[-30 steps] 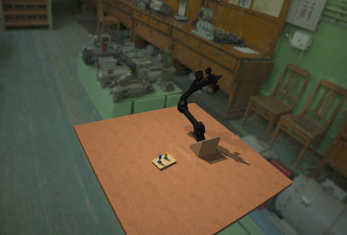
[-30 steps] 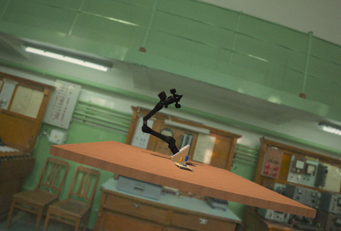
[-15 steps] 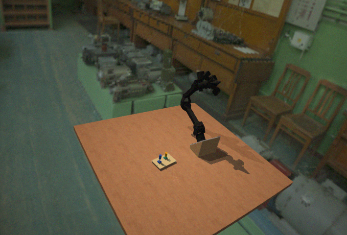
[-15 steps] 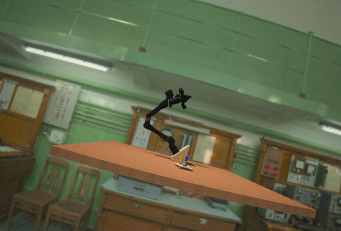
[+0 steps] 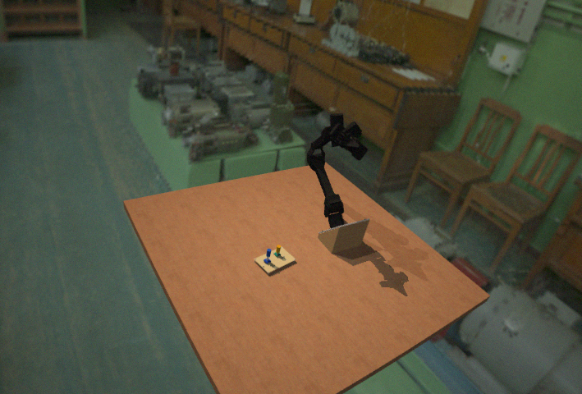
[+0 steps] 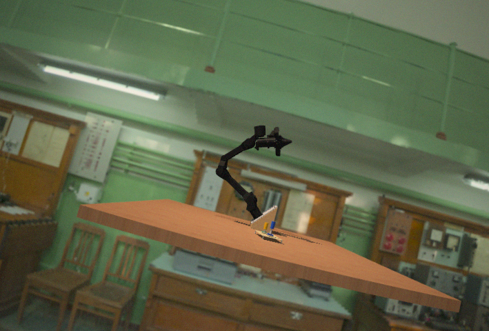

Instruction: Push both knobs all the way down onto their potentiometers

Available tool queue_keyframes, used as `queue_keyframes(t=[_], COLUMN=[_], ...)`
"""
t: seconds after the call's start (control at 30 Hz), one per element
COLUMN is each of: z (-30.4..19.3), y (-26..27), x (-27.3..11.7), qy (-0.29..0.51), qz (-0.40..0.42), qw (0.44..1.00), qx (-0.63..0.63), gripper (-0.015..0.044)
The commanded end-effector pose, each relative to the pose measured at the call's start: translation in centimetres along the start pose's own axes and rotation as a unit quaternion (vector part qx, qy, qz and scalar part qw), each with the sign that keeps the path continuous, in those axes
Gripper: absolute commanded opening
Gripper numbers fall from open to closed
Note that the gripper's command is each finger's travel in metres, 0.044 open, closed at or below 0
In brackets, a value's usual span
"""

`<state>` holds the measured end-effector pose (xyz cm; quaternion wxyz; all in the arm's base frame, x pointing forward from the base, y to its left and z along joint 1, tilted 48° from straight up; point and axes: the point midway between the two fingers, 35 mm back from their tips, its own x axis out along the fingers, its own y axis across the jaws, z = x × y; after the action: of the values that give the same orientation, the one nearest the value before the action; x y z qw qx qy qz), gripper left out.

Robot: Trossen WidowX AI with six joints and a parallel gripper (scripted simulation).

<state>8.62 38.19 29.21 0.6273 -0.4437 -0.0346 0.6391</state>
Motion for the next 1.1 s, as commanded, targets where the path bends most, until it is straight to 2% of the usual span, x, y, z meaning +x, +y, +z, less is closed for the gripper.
queue_keyframes(t=[0.0,0.53,1.07], z=[-2.7,-12.2,-23.7], y=[-0.7,-3.0,-3.5], x=[1.2,3.6,3.8], qy=[0.049,0.195,0.392], qz=[-0.002,-0.014,-0.043], qw=[0.998,0.973,0.873], qx=[0.029,0.127,0.285], gripper=[0.0,0.0,0.0])
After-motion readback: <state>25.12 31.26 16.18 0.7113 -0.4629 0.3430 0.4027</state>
